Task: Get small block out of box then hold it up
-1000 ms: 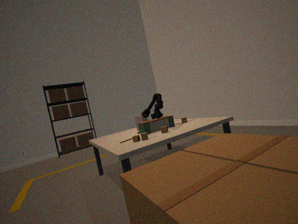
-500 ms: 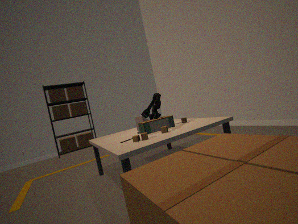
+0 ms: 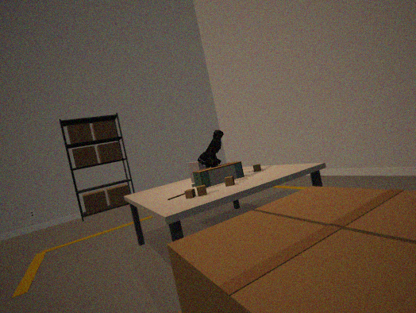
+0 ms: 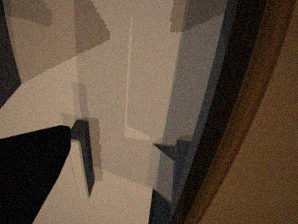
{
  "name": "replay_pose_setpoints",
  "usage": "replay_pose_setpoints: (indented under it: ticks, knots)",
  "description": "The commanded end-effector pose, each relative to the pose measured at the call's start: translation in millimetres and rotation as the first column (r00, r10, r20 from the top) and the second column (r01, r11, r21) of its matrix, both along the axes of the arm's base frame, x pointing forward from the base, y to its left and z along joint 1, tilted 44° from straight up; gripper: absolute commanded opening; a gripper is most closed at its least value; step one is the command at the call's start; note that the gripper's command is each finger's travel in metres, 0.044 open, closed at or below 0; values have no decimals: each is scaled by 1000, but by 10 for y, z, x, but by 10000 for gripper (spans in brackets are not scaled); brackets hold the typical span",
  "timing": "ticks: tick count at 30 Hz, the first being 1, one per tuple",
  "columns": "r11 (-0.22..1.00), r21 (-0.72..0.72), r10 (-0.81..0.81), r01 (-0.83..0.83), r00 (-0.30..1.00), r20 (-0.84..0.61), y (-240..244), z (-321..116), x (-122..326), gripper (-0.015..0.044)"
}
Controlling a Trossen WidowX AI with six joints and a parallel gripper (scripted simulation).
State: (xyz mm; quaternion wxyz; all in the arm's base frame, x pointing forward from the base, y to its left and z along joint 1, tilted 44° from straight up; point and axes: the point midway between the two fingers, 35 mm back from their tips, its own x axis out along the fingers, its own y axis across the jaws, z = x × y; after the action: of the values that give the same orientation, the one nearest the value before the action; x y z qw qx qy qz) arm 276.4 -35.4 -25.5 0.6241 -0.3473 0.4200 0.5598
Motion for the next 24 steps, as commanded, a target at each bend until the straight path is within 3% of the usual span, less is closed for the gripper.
replay_pose_setpoints:
  ticks: [1, 24]
  knots:
    - [1000, -4, -2, 2, 1000, -3, -85, -87, -16, 400]
    - [1000, -8, -2, 2, 1000, -2, -493, -472, -84, 400]
